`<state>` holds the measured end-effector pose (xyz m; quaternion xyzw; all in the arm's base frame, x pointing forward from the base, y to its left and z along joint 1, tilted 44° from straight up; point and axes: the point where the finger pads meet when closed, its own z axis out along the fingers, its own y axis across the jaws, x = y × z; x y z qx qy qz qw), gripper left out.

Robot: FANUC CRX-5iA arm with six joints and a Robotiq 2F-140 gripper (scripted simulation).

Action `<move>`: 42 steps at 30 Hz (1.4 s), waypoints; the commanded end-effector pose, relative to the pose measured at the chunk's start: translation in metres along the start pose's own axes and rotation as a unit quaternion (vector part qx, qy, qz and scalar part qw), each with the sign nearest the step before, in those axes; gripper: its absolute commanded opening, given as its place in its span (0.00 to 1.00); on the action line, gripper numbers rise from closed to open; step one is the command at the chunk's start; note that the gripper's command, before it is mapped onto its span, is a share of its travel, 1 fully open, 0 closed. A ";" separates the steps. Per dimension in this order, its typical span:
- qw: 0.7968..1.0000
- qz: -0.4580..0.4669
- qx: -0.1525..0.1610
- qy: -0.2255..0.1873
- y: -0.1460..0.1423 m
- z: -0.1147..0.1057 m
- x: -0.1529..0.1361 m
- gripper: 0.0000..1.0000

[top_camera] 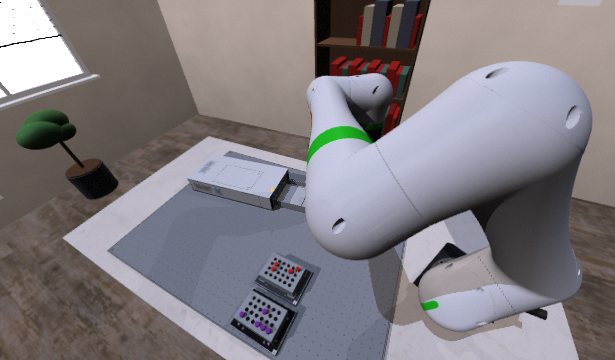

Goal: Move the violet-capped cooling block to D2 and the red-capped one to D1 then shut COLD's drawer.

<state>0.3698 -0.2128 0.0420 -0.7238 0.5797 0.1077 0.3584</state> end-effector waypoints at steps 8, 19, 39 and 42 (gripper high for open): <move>1.000 0.000 0.000 0.001 0.000 0.012 0.000 0.10; 1.000 0.000 0.000 0.001 0.000 0.024 0.000 0.10; 1.000 0.000 0.000 0.001 0.000 0.048 0.000 0.10; 1.000 0.000 0.000 0.001 0.000 0.052 0.000 0.10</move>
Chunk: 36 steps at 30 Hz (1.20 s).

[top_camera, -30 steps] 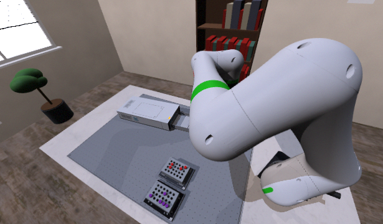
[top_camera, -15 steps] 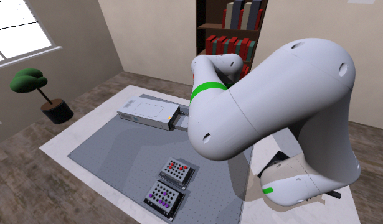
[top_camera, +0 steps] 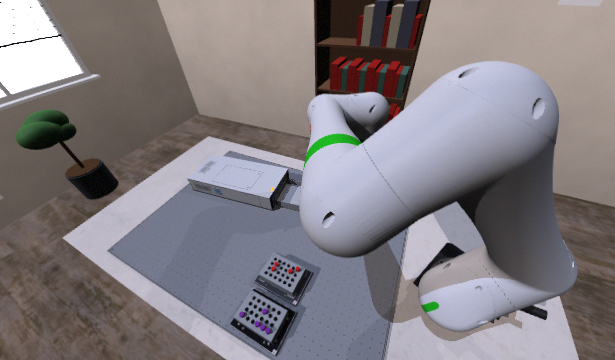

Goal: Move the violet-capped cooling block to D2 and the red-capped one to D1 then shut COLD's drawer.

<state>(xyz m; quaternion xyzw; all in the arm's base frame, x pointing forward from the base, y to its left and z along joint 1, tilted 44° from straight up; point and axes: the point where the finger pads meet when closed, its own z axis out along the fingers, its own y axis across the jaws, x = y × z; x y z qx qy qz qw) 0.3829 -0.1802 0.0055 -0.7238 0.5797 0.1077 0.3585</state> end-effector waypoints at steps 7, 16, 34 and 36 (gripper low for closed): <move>1.000 0.000 0.000 0.001 0.000 0.008 0.000 0.10; 1.000 0.000 0.000 0.001 0.000 0.020 0.000 0.10; 1.000 0.000 0.000 0.001 0.000 0.041 0.000 0.10; 1.000 0.000 0.000 0.001 0.000 0.044 0.000 0.10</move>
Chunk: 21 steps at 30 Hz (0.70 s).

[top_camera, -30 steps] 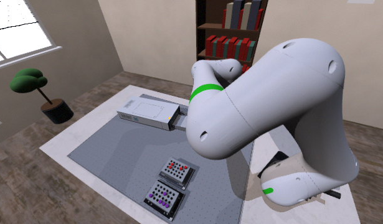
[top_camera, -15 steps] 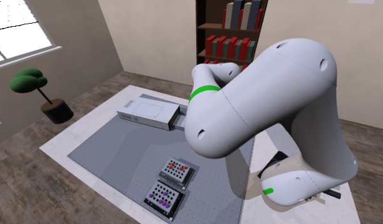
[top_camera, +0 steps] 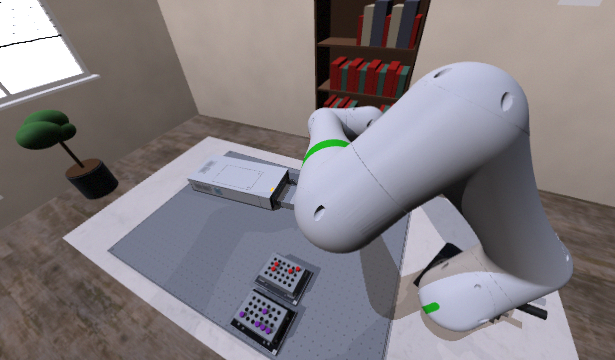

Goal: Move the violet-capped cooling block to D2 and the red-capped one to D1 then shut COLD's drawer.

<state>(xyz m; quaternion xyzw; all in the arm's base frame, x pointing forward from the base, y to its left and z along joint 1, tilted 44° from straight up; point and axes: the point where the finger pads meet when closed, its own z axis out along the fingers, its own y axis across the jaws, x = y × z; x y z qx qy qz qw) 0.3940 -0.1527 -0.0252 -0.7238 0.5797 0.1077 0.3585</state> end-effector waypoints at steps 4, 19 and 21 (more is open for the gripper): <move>1.000 0.000 0.000 0.001 0.000 0.004 0.000 0.10; 1.000 0.000 0.000 0.001 -0.005 0.010 0.000 0.10; 1.000 0.000 0.000 0.001 -0.005 0.010 0.000 0.10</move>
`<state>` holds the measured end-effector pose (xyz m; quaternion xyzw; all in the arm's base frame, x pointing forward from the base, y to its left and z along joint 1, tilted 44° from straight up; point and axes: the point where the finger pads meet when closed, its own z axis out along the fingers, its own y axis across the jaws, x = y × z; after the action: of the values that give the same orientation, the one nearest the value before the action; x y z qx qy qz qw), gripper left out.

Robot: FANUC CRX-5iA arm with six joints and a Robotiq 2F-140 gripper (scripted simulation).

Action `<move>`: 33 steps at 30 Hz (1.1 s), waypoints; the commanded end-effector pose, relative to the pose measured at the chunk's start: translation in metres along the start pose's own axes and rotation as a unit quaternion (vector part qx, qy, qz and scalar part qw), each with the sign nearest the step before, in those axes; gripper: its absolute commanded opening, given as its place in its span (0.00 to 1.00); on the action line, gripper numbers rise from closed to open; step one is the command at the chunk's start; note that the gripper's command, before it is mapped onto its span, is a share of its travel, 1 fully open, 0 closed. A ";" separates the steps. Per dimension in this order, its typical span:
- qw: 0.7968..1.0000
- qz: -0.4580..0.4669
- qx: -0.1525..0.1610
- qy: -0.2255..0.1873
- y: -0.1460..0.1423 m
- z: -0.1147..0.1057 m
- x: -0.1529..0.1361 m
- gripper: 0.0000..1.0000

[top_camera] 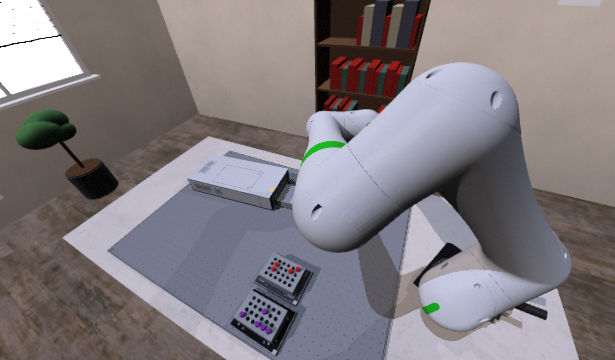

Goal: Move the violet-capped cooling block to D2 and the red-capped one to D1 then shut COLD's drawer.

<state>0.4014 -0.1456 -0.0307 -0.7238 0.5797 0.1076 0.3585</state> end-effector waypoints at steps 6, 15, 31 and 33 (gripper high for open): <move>1.000 0.000 0.000 0.001 -0.008 -0.001 0.000 0.10; 1.000 0.000 0.000 0.001 -0.020 -0.001 0.000 0.10; 1.000 0.000 0.000 0.001 -0.039 -0.001 0.000 0.10; 1.000 0.000 0.000 0.001 -0.040 -0.001 0.000 0.10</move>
<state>0.4378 -0.1429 -0.0150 -0.7238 0.5797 0.1076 0.3585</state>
